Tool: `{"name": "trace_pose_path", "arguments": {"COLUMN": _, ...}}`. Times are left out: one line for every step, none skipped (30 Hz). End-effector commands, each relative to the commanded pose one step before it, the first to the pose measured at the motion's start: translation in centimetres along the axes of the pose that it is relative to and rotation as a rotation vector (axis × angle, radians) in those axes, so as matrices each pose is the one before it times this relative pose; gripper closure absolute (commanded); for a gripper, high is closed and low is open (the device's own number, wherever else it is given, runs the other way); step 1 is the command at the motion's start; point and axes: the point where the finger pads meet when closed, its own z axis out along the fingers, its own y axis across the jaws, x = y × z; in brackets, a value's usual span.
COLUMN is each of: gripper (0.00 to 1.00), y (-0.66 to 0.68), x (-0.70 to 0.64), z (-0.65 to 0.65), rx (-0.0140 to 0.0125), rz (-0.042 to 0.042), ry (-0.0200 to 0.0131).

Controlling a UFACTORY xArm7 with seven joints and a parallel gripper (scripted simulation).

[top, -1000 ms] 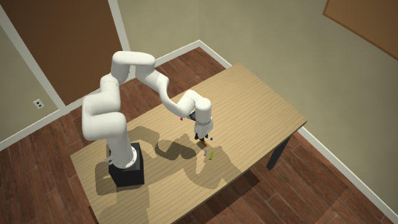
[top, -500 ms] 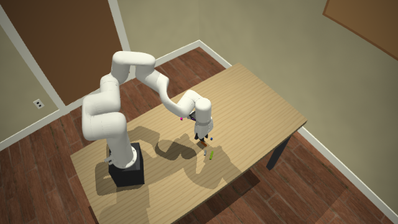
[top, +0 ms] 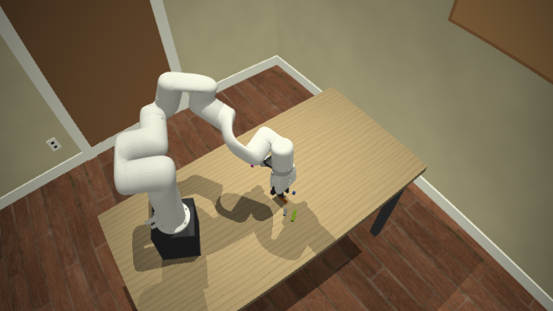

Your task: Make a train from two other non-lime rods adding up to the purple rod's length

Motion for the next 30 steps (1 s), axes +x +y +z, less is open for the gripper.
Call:
{"name": "trace_pose_path", "arguments": {"gripper": 0.76, "y": 0.117, "x": -0.056, "z": 0.394, "rx": -0.00325, "rz": 0.00039, "ry": -0.00127}}
{"name": "trace_pose_path", "arguments": {"gripper": 0.76, "y": 0.001, "x": 0.0, "z": 0.147, "rx": 0.0, "rz": 0.0, "ry": 0.0}}
{"name": "trace_pose_path", "arguments": {"gripper": 0.76, "y": 0.0, "x": 0.0, "z": 0.151, "rx": 0.0, "rz": 0.00001, "ry": 0.00001}}
{"name": "trace_pose_path", "arguments": {"gripper": 0.76, "y": 0.002, "x": -0.001, "z": 0.155, "rx": 0.0, "rz": -0.00001, "ry": -0.00001}}
{"name": "trace_pose_path", "arguments": {"gripper": 0.76, "y": 0.0, "x": 0.0, "z": 0.0, "rx": 0.0, "rz": 0.0, "ry": 0.0}}
{"name": "trace_pose_path", "arguments": {"gripper": 0.76, "y": 0.0, "x": 0.0, "z": 0.0, "rx": 0.0, "rz": 0.0, "ry": 0.0}}
{"name": "trace_pose_path", "arguments": {"gripper": 0.76, "y": 0.001, "x": 0.0, "z": 0.158, "rx": 0.0, "rz": 0.0, "ry": 0.0}}
{"name": "trace_pose_path", "arguments": {"gripper": 0.76, "y": 0.0, "x": 0.0, "z": 0.16, "rx": 0.0, "rz": 0.00001, "ry": 0.00001}}
{"name": "trace_pose_path", "arguments": {"gripper": 0.76, "y": 0.002, "x": -0.001, "z": 0.162, "rx": 0.0, "rz": -0.00001, "ry": -0.00001}}
{"name": "trace_pose_path", "arguments": {"gripper": 0.76, "y": 0.001, "x": 0.0, "z": 0.162, "rx": 0.0, "rz": 0.0, "ry": 0.0}}
{"name": "trace_pose_path", "arguments": {"gripper": 0.76, "y": 0.0, "x": 0.0, "z": 0.162, "rx": 0.0, "rz": 0.00001, "ry": 0.00001}}
{"name": "trace_pose_path", "arguments": {"gripper": 0.76, "y": 0.002, "x": -0.001, "z": 0.162, "rx": 0.0, "rz": -0.00001, "ry": -0.00001}}
{"name": "trace_pose_path", "arguments": {"gripper": 0.76, "y": 0.001, "x": 0.0, "z": 0.161, "rx": 0.0, "rz": 0.0, "ry": 0.0}}
{"name": "trace_pose_path", "arguments": {"gripper": 0.76, "y": 0.0, "x": 0.0, "z": 0.158, "rx": 0.0, "rz": 0.00002, "ry": 0.00001}}
{"name": "trace_pose_path", "arguments": {"gripper": 0.76, "y": 0.002, "x": -0.001, "z": 0.156, "rx": 0.0, "rz": -0.00001, "ry": -0.00001}}
{"name": "trace_pose_path", "arguments": {"gripper": 0.76, "y": 0.001, "x": 0.0, "z": 0.152, "rx": 0.0, "rz": 0.0, "ry": 0.0}}
{"name": "trace_pose_path", "arguments": {"gripper": 0.76, "y": 0.0, "x": 0.0, "z": 0.148, "rx": 0.0, "rz": 0.00001, "ry": 0.00001}}
{"name": "trace_pose_path", "arguments": {"gripper": 0.76, "y": 0.001, "x": -0.001, "z": 0.144, "rx": 0.0, "rz": -0.00001, "ry": -0.00001}}
{"name": "trace_pose_path", "arguments": {"gripper": 0.76, "y": 0.001, "x": 0.0, "z": 0.138, "rx": 0.0, "rz": 0.0, "ry": 0.0}}
{"name": "trace_pose_path", "arguments": {"gripper": 0.76, "y": 0.0, "x": 0.0, "z": 0.132, "rx": 0.0, "rz": 0.00001, "ry": 0.00001}}
{"name": "trace_pose_path", "arguments": {"gripper": 0.76, "y": 0.0, "x": 0.0, "z": 0.125, "rx": 0.0, "rz": 0.00001, "ry": 0.00001}}
{"name": "trace_pose_path", "arguments": {"gripper": 0.76, "y": 0.0, "x": 0.0, "z": 0.0, "rx": 0.0, "rz": 0.0, "ry": 0.0}}
{"name": "trace_pose_path", "arguments": {"gripper": 0.76, "y": 0.0, "x": 0.0, "z": 0.0, "rx": 0.0, "rz": 0.0, "ry": 0.0}}
{"name": "trace_pose_path", "arguments": {"gripper": 0.76, "y": 0.001, "x": 0.0, "z": 0.118, "rx": 0.0, "rz": -0.00001, "ry": -0.00001}}
{"name": "trace_pose_path", "arguments": {"gripper": 0.76, "y": 0.001, "x": 0.0, "z": 0.11, "rx": 0.0, "rz": 0.0, "ry": 0.0}}
{"name": "trace_pose_path", "arguments": {"gripper": 0.76, "y": 0.0, "x": 0.0, "z": 0.102, "rx": 0.0, "rz": 0.00001, "ry": 0.0}}
{"name": "trace_pose_path", "arguments": {"gripper": 0.76, "y": 0.0, "x": 0.0, "z": 0.093, "rx": 0.0, "rz": 0.00001, "ry": 0.00001}}
{"name": "trace_pose_path", "arguments": {"gripper": 0.76, "y": 0.001, "x": 0.0, "z": 0.085, "rx": 0.0, "rz": -0.00001, "ry": -0.00001}}
{"name": "trace_pose_path", "arguments": {"gripper": 0.76, "y": 0.001, "x": 0.0, "z": 0.077, "rx": 0.0, "rz": -0.00001, "ry": -0.00001}}
{"name": "trace_pose_path", "arguments": {"gripper": 0.76, "y": 0.001, "x": 0.0, "z": 0.068, "rx": 0.0, "rz": 0.0, "ry": 0.0}}
